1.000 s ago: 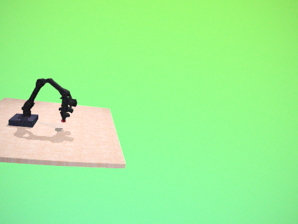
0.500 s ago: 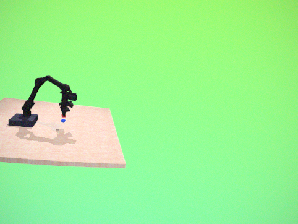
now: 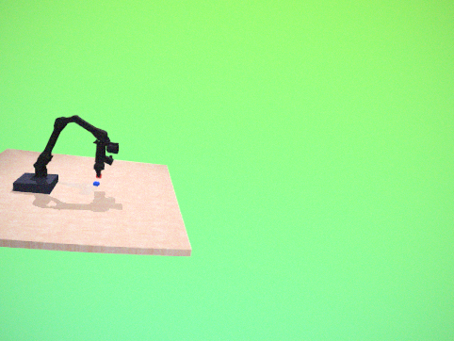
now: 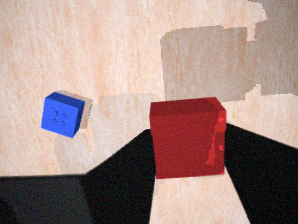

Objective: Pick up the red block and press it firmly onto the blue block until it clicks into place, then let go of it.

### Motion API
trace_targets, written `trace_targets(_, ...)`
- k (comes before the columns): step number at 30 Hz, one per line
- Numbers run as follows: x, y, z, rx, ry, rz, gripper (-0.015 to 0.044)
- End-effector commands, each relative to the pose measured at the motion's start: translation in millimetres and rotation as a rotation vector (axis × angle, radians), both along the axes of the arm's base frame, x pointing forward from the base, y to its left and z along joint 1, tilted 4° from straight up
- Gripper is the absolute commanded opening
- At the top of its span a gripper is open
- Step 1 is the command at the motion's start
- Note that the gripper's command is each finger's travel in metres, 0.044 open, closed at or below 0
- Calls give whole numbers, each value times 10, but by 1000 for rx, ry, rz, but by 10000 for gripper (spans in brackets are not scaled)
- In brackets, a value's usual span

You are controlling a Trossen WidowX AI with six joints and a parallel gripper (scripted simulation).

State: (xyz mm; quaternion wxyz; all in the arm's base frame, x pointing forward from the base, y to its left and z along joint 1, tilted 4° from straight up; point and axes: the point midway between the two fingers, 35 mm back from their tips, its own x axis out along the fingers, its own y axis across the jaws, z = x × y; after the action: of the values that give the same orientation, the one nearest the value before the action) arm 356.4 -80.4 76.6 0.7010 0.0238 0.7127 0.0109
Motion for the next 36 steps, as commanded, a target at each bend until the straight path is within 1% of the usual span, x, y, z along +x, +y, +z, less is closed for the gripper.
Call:
trace_targets(1,-4,171,-40,5,1,-60,0)
trace_targets(21,-162,1075,-282,9,23,-414,0)
trace_targets(25,-167,1103,-299,9,24,-426,0)
trace_targets(30,-167,1116,-501,9,24,-426,0)
trace_targets(36,-164,1120,-546,9,24,-426,0)
